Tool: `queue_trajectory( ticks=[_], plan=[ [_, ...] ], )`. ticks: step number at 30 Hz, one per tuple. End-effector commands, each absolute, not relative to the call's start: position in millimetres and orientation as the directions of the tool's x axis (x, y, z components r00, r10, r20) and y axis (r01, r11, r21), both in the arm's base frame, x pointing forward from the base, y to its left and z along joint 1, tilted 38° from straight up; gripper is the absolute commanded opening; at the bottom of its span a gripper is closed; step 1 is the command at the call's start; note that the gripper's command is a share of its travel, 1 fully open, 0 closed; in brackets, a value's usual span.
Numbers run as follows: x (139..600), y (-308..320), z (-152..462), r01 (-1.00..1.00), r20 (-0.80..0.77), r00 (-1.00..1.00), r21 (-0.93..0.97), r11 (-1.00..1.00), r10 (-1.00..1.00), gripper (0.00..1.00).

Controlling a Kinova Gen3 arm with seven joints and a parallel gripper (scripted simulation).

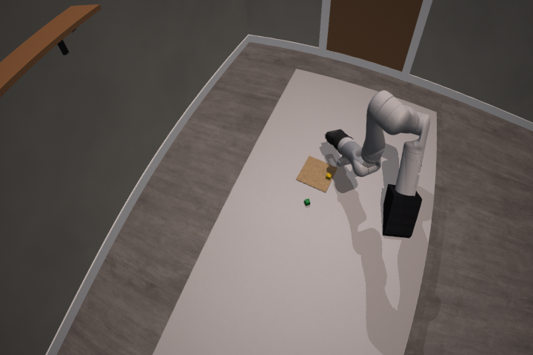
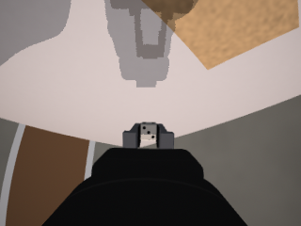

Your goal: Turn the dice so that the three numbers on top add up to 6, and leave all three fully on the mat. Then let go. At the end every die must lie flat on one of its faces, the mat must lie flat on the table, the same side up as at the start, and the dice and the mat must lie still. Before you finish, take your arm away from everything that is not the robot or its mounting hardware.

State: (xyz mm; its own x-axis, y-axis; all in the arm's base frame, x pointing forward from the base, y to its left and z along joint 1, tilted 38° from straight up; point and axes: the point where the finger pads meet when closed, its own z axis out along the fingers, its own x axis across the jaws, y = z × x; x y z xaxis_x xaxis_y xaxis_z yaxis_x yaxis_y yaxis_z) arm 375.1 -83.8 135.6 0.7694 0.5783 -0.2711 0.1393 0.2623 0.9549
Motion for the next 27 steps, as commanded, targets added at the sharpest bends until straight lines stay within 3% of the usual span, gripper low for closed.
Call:
queue_trajectory(
  ticks=[1, 27],
  plan=[
    [375.6, -85.4, 133.9, 0.140, -0.272, 0.771, 0.954, 0.263, 0.575, 0.40],
    [386.9, -126.7, 77.9, 0.140, -0.272, 0.772, 0.954, 0.264, 0.574, 0.40]
  ],
)
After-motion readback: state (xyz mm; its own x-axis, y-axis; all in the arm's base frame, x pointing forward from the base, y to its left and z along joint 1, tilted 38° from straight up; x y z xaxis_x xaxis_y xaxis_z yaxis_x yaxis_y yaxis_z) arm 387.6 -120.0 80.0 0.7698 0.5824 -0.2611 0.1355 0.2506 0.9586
